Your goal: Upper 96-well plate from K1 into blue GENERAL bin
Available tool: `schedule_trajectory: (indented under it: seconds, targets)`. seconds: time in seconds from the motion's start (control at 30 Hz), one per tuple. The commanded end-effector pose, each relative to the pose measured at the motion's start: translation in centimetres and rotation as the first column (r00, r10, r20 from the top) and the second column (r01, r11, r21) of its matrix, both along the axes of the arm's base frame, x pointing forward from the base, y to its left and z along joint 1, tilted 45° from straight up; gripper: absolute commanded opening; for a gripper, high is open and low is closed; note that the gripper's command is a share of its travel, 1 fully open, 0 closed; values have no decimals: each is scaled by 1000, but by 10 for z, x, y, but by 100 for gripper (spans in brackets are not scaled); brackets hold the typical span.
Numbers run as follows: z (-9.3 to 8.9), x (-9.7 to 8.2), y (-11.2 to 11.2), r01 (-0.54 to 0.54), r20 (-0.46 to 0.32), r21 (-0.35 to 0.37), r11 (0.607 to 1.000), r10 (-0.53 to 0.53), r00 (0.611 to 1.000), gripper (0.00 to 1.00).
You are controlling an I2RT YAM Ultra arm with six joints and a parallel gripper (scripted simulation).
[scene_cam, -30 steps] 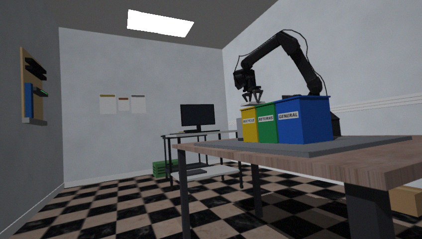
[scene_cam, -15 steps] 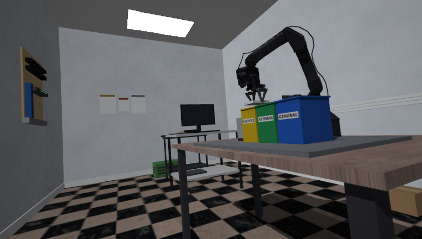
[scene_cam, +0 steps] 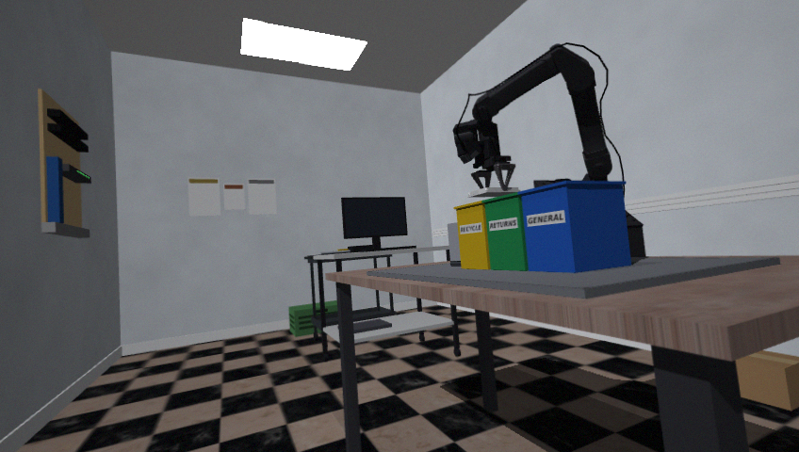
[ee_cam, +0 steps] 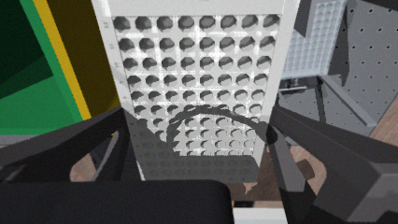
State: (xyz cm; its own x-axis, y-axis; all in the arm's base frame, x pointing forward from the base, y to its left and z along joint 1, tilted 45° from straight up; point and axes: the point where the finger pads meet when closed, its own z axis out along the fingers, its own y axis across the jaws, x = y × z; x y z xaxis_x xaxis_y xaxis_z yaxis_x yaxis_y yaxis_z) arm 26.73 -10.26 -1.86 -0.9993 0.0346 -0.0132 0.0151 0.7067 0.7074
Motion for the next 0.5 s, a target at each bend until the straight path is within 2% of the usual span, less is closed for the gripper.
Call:
schedule_trajectory:
  seconds: [0.0, 0.17, 0.27, 0.47]
  targets:
    - [17, 2, 8, 30, 3, 8, 1000, -30, 1000, 0]
    - [29, 4, 20, 30, 3, 8, 1000, -30, 1000, 0]
    - [31, 3, 17, 50, 3, 8, 999, -50, 999, 0]
    - [45, 7, 36, 30, 2, 8, 1000, -30, 1000, 0]
